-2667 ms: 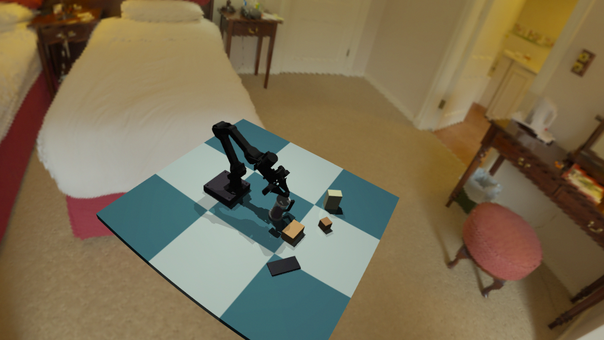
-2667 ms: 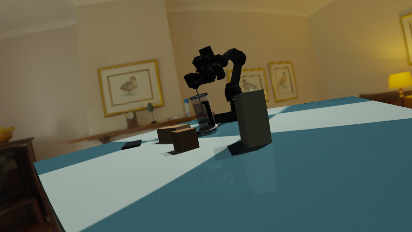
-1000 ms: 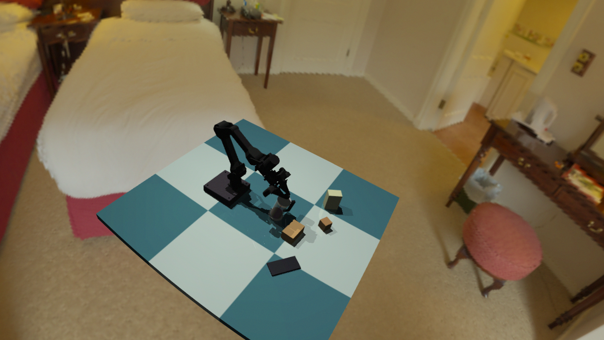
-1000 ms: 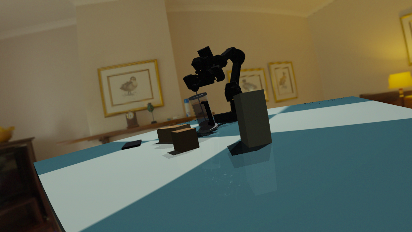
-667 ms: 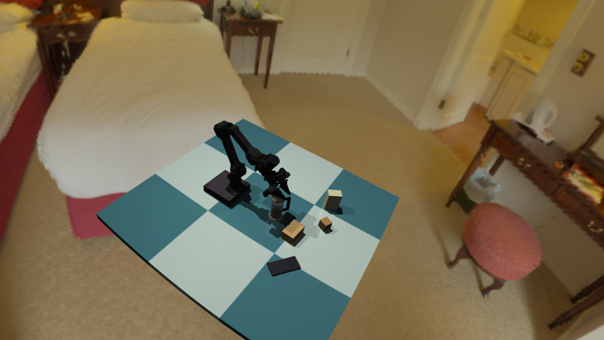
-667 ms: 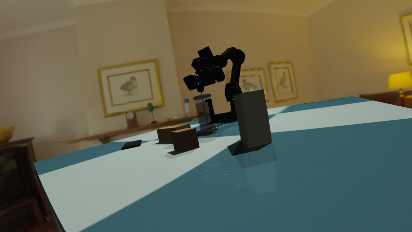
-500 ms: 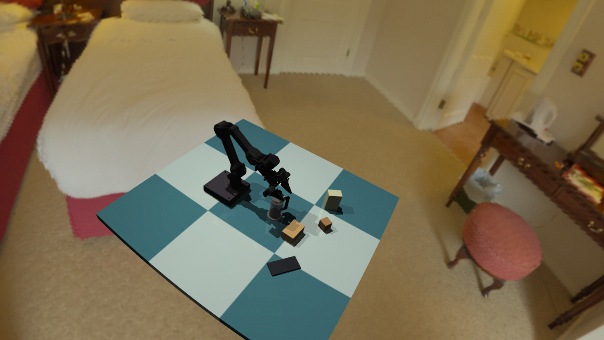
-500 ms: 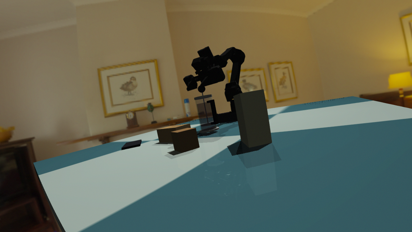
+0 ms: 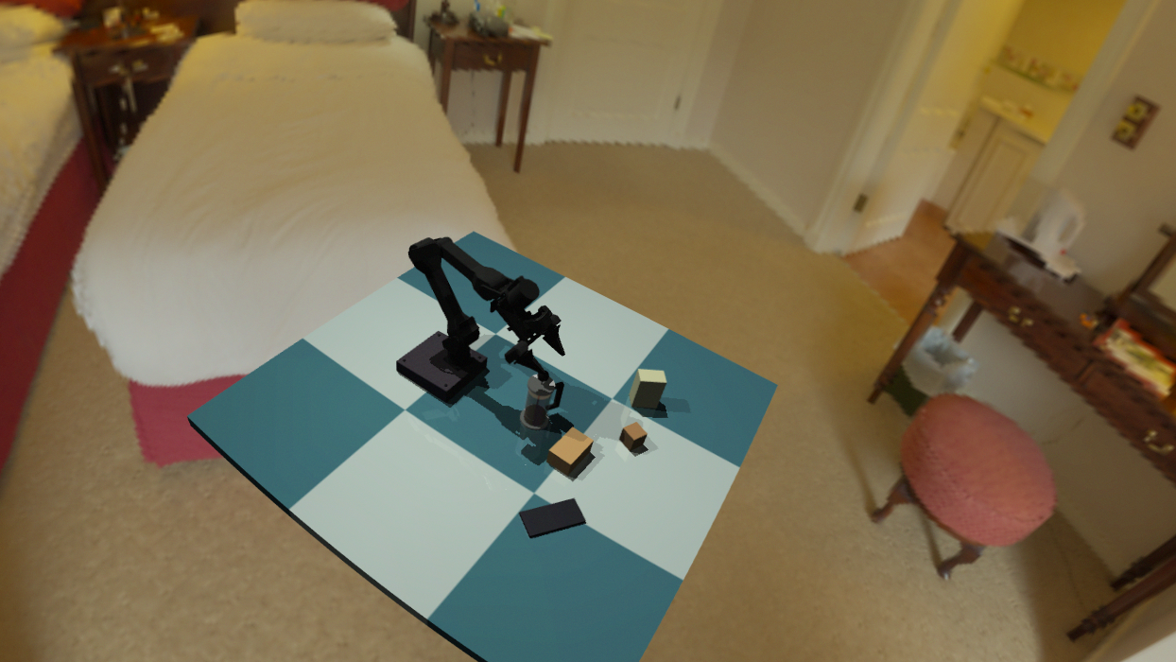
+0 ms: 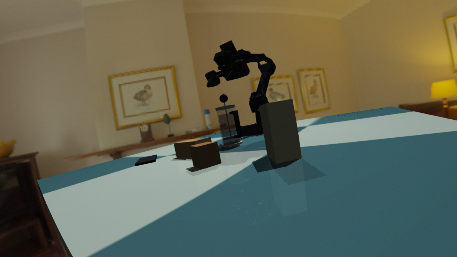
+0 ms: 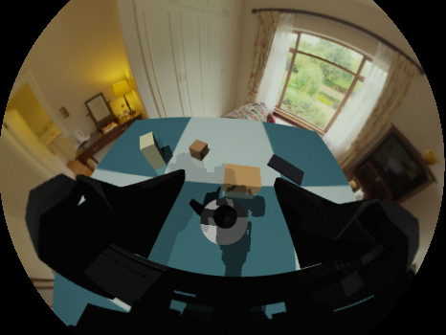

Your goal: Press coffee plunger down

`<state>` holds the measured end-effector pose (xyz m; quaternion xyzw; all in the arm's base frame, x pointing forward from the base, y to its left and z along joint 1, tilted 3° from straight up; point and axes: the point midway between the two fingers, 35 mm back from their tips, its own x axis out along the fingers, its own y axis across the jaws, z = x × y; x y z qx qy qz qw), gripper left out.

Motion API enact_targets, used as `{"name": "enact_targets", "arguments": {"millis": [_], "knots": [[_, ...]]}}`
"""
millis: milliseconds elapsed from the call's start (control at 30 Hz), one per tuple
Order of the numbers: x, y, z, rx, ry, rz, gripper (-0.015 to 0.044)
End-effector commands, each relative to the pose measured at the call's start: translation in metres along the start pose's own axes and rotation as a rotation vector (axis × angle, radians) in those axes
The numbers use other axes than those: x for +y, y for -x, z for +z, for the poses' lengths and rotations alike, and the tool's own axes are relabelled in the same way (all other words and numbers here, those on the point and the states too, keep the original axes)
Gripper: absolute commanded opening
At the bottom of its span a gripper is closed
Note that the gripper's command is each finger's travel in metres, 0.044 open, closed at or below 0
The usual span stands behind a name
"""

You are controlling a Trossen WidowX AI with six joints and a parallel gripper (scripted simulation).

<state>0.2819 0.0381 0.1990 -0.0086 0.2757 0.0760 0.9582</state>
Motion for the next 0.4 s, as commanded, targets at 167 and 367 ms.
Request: {"name": "enact_targets", "arguments": {"millis": [167,367], "knots": [[-0.0002,0.0255,0.0107,-0.006,0.000,0.001,0.0440],[-0.0002,0.0255,0.0107,-0.006,0.000,0.001,0.0440]]}}
